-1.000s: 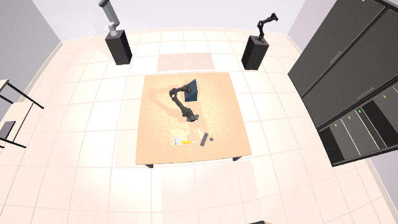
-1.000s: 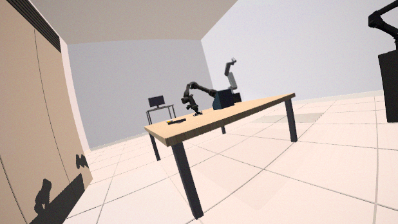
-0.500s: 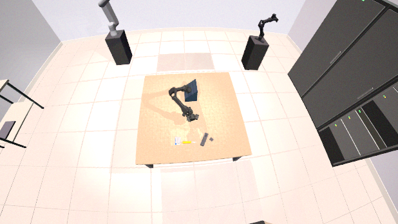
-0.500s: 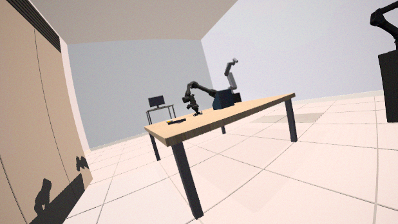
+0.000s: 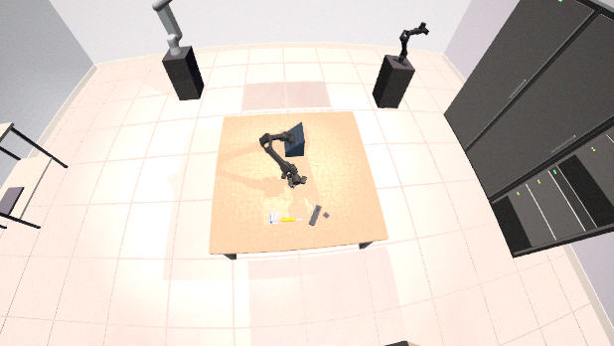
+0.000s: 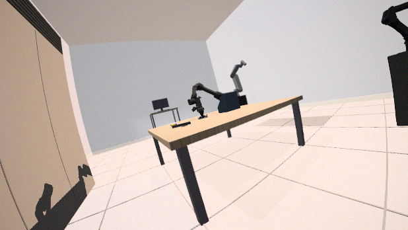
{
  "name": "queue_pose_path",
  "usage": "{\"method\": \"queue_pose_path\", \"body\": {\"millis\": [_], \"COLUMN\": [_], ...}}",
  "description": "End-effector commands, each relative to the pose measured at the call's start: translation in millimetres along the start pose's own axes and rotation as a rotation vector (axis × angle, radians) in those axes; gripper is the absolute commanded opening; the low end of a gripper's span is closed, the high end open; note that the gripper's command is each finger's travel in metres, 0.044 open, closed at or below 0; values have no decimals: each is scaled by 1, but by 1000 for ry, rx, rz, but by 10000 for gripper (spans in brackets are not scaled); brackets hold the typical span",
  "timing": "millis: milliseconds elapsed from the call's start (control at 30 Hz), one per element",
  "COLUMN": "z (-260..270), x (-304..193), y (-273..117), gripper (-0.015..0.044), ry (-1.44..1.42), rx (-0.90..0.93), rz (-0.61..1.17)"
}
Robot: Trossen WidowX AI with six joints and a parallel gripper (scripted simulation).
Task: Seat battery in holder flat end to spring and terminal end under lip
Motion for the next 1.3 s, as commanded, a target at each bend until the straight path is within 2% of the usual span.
{"method": "queue_pose_path", "body": {"millis": [0,1267], "z": [-2,-6], "x": [0,-15], "y": [2,2], "gripper": [74,74], "ry": [5,5], "rx": [3,21], "rz": [-23,-61]}}
Point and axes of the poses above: the point midway between the two fingers, 35 mm back from their tips, its own y axis out along the fingers, its own z axis across the jaws, x = y × z, the point moved 2 cm from there along -y, back along the fingers, and after that the axes turned 14 degrees about y, right-handed, at the moved point
